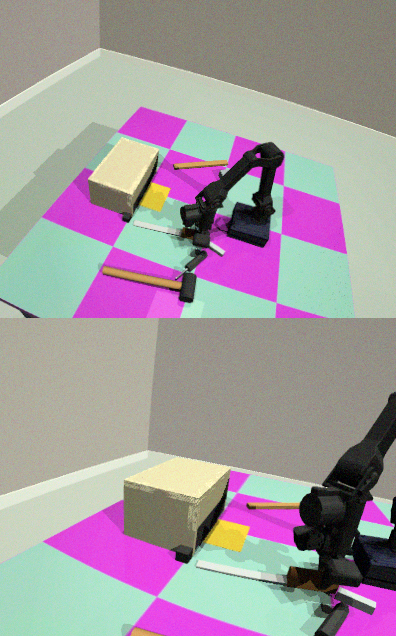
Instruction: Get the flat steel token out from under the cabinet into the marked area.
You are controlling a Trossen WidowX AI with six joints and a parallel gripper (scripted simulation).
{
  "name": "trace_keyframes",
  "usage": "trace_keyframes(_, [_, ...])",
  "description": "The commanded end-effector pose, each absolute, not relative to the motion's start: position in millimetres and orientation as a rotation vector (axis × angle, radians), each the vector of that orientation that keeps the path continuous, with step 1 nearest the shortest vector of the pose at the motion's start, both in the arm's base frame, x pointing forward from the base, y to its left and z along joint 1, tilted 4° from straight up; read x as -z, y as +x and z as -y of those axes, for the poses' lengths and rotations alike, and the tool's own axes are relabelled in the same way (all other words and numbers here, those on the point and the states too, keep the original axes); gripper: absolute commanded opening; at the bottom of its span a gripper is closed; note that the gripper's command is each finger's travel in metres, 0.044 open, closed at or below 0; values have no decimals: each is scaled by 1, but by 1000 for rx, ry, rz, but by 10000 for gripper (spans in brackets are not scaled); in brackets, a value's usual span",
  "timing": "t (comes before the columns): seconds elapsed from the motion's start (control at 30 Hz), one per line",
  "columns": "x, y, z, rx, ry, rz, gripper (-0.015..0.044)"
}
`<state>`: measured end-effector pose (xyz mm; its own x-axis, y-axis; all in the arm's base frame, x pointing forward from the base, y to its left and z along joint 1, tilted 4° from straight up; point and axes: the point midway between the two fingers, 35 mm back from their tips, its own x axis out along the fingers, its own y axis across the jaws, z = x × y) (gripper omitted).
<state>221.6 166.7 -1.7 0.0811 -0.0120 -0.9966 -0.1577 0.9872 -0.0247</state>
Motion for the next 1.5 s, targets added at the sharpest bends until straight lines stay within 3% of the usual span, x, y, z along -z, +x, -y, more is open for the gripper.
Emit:
trace_keyframes(0.0, [1, 222, -166, -75, -100, -1486, 0])
trace_keyframes(0.77, [1, 222, -162, 59, 45, -1487, 0])
trace_keyframes(1.03, [2, 221, -162, 44, 29, -1490, 200])
trace_keyframes(1.2, [1, 221, -162, 44, 29, -1490, 200])
trace_keyframes(1.3, [1, 221, -162, 44, 29, -1488, 270])
trace_keyframes(1.47, [3, 221, -162, 44, 29, -1487, 270])
